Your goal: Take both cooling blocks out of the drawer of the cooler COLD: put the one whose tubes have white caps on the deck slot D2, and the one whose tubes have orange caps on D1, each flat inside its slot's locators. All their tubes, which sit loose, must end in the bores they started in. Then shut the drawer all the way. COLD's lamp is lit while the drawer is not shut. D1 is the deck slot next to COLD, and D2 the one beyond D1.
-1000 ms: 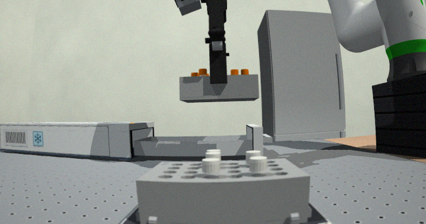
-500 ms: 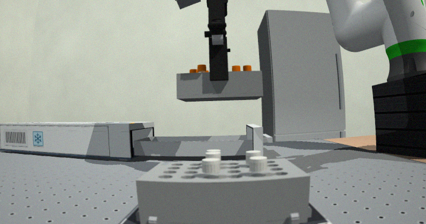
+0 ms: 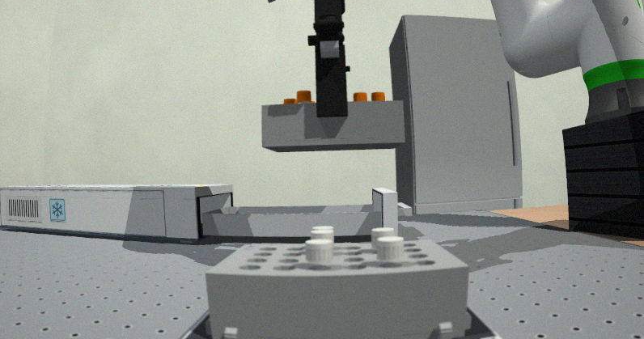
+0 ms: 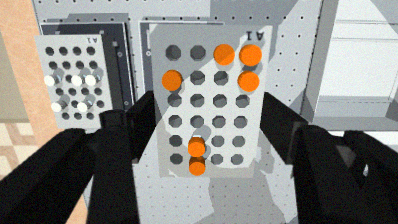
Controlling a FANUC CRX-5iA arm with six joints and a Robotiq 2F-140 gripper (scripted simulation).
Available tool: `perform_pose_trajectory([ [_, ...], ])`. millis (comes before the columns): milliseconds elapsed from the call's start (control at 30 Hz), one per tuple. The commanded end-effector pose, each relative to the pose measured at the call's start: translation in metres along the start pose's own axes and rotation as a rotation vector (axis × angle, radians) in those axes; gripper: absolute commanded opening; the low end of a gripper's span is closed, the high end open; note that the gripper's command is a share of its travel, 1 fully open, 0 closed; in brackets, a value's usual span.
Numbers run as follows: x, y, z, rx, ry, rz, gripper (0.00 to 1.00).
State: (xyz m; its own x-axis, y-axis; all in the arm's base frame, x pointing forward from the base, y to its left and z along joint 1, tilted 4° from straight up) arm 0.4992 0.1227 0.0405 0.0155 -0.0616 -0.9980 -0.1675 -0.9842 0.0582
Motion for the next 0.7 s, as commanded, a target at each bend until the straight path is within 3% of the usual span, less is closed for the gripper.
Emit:
perform_pose_trajectory([
  [0,-0.001,-0.008,0.001,0.0,0.002,-0.001,0.1],
  [367,-0.001,-0.032,0.005,0.0,0.002,-0.001,0.1],
  [667,-0.001,-0.032,0.005,0.0,0.002,-0.001,0.1],
])
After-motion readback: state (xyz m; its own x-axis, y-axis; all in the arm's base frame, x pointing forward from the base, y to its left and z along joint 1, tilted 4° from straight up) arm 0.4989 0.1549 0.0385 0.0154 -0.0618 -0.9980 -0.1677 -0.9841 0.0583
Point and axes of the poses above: the point where the finger pads meet when closed, its own x axis out along the fingers, its own y axis across the jaws, z = x × y, the point moved 3 cm from there along -x, back along the fingers, and after that the axes turned 7 degrees about x, right-handed, at the moved point
